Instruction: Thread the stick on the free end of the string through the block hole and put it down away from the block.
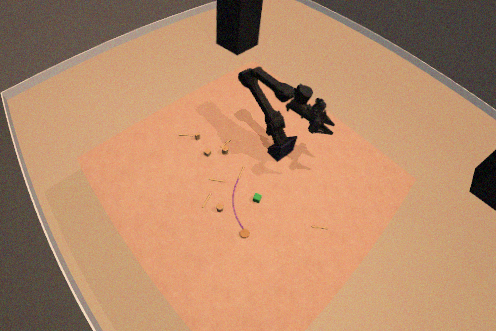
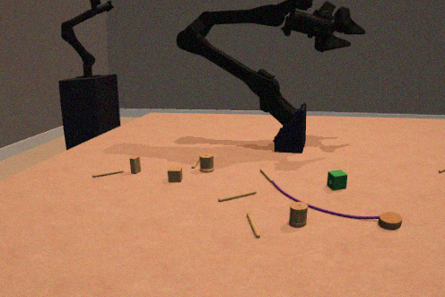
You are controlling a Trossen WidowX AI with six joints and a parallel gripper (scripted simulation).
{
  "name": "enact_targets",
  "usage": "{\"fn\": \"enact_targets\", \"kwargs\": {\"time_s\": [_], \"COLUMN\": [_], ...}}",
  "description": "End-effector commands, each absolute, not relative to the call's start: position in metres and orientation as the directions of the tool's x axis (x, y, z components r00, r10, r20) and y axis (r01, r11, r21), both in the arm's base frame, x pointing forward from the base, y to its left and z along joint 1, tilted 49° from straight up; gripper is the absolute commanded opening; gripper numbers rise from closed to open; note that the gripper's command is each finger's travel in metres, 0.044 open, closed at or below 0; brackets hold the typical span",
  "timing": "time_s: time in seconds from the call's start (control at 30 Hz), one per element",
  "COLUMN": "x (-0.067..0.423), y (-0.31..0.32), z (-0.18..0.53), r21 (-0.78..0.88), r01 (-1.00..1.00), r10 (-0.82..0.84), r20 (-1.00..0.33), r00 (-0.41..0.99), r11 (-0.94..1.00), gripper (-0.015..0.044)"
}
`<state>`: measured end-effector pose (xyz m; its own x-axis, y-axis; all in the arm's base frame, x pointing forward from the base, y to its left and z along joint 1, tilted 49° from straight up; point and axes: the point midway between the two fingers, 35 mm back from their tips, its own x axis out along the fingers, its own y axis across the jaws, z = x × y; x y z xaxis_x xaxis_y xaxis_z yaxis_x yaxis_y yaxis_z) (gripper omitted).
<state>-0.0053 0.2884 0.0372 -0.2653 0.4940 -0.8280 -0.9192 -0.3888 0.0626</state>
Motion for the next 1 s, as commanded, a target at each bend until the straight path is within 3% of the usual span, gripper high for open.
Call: {"fn": "enact_targets", "kwargs": {"time_s": [0.0,0.2,0.43,0.6,0.77,0.97], "x": [0.067,0.124,0.201,0.250,0.282,0.288], "y": [0.285,0.266,0.210,0.144,0.071,0.050], "z": [0.010,-0.013,-0.045,-0.066,-0.083,-0.086], "r21": [-0.022,-0.067,-0.080,0.028,0.238,0.314], "r01": [-0.964,-0.987,-0.990,-0.990,-0.962,-0.941], "r10": [0.347,0.196,-0.153,-0.452,-0.684,-0.733], "r20": [-0.935,-0.980,-0.983,-0.891,-0.725,-0.669], "r00": [-0.074,0.038,0.097,0.037,-0.085,-0.124], "r11": [-0.267,-0.143,-0.116,-0.138,-0.134,-0.127], "gripper": [0.0440,0.0440,0.0440,0.0440,0.0440,0.0440]}}
